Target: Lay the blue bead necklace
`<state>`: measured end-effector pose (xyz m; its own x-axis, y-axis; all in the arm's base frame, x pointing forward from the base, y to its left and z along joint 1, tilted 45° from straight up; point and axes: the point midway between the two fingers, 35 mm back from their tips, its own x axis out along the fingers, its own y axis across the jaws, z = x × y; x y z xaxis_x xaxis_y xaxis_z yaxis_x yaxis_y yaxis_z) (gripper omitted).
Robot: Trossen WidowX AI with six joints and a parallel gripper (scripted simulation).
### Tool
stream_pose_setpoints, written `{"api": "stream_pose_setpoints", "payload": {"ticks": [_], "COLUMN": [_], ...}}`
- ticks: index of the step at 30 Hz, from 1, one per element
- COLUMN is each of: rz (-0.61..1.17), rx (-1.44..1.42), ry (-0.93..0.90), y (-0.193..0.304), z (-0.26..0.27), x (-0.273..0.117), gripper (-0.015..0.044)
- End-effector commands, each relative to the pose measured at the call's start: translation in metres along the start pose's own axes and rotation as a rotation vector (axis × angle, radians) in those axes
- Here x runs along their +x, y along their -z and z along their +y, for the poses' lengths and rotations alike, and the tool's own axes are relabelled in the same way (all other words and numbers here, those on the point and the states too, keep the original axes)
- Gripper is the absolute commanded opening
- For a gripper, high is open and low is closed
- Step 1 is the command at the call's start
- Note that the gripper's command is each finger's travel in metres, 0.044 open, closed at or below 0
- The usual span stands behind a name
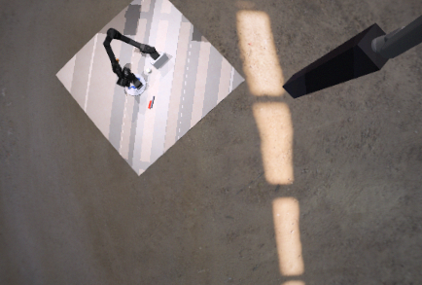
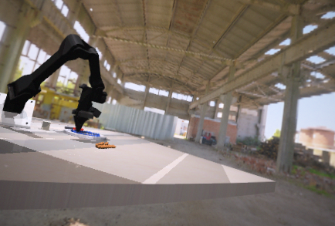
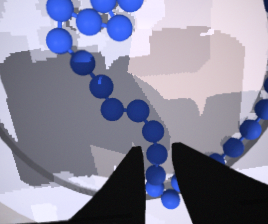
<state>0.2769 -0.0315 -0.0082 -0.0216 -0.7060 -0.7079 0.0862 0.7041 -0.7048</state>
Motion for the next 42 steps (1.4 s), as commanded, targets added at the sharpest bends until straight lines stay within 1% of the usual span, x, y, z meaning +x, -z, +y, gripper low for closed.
{"api": "stream_pose_setpoints", "payload": {"ticks": [1,21,28,33,42], "rz": [0.001,0.001,-0.003,-0.002,-0.002], "rx": [0.001,0.001,-0.006,-0.007,-0.007], "ry": [0.000,0.000,0.003,0.004,0.004], "y": [0.0000,0.0000,0.0000,0.0024,0.0026], "z": [-0.0002,-0.0002,-0.0001,-0.0092,-0.0098], "x": [-0.0002,-0.0002,-0.0060,-0.0060,-0.0024], "gripper": [0.0000,0.0000,0.0000,0.0000,0.0000]}}
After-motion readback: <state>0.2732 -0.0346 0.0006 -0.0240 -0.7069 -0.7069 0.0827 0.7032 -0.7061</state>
